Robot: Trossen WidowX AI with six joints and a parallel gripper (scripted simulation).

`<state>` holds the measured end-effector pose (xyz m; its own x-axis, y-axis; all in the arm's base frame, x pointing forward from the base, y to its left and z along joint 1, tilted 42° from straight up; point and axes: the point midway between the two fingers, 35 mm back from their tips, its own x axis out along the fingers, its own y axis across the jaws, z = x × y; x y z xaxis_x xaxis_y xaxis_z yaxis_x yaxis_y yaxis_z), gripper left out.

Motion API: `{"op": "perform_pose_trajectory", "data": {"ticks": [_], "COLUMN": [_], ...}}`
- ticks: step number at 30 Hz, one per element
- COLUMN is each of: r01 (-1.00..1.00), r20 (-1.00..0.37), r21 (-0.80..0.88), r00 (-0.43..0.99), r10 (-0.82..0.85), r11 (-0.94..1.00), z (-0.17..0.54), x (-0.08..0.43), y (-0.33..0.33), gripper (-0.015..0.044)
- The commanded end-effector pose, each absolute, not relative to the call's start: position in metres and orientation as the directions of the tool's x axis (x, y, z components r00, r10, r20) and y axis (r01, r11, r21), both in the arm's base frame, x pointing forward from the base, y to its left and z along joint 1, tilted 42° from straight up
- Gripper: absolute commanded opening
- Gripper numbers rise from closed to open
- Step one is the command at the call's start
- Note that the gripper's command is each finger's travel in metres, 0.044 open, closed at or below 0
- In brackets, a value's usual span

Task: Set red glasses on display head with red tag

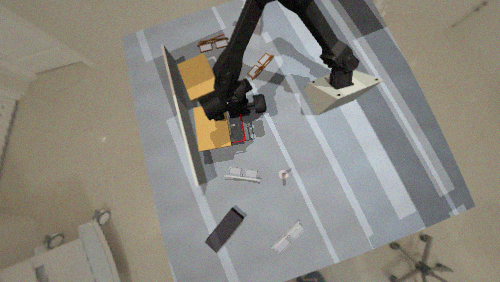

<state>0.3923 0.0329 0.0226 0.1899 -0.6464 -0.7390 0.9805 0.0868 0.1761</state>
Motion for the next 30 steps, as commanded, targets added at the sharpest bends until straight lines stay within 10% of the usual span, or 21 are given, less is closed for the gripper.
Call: {"op": "perform_pose_trajectory", "data": {"ticks": [1, 30], "r01": [0.979, 0.979], "r20": [-0.736, -0.736], "r21": [0.181, 0.181], "r00": [0.196, 0.196], "r10": [-0.648, -0.648], "r11": [0.091, 0.091], "z": [0.025, 0.027], "x": [0.400, 0.410], "y": [0.034, 0.034], "gripper": [0.0000, 0.0000]}}
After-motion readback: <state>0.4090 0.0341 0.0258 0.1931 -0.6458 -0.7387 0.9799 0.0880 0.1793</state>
